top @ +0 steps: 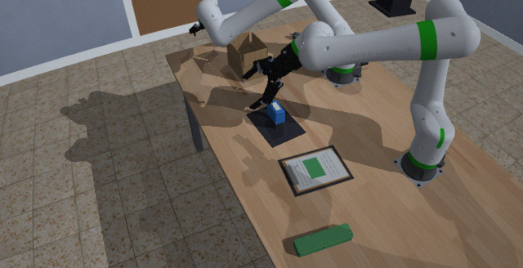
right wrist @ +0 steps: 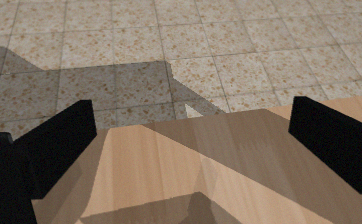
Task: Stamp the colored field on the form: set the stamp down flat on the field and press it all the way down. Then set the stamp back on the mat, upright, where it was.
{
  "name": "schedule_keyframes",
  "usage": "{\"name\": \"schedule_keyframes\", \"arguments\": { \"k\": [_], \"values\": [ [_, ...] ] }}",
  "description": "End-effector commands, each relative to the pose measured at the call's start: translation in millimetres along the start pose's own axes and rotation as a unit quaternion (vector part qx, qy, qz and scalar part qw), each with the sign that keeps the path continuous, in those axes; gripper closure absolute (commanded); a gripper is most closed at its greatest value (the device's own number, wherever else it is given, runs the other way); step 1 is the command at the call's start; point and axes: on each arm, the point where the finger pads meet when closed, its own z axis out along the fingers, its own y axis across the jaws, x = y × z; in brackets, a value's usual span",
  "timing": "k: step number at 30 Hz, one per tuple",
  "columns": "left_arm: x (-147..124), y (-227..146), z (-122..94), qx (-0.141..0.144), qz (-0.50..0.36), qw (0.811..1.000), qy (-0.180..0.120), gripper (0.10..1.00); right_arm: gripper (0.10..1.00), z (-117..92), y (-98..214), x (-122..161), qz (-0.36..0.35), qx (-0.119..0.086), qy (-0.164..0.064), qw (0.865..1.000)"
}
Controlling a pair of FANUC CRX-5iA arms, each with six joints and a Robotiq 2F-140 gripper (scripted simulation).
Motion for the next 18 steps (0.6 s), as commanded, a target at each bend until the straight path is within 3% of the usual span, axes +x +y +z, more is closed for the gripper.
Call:
{"name": "schedule_keyframes", "arguments": {
  "k": [1,8,10,12,13,18],
  "values": [
    [29,-49,4,0.029,-0.017,0.999,0.002,0.098,0.098,-3,-2,1,0.001,0.002,0.0,1.0],
    [69,-140,1,0.098,-0.06,0.993,-0.001,0.098,0.098,-10,-6,-1,0.002,0.008,-0.003,1.0],
    [79,-167,-1,0.11,-0.068,0.992,-0.002,0.098,0.098,-13,-7,-2,0.003,0.011,-0.004,1.0],
    [79,-167,-1,0.11,-0.068,0.992,-0.002,0.098,0.098,-13,-7,-2,0.003,0.011,-0.004,1.0],
    [93,-205,-4,0.122,-0.077,0.99,-0.003,0.098,0.098,-14,-8,-2,0.003,0.012,-0.004,1.0],
    [108,-264,-15,0.157,-0.103,0.982,-0.008,0.098,0.098,-23,-13,-4,0.005,0.019,-0.008,1.0]
  ]
}}
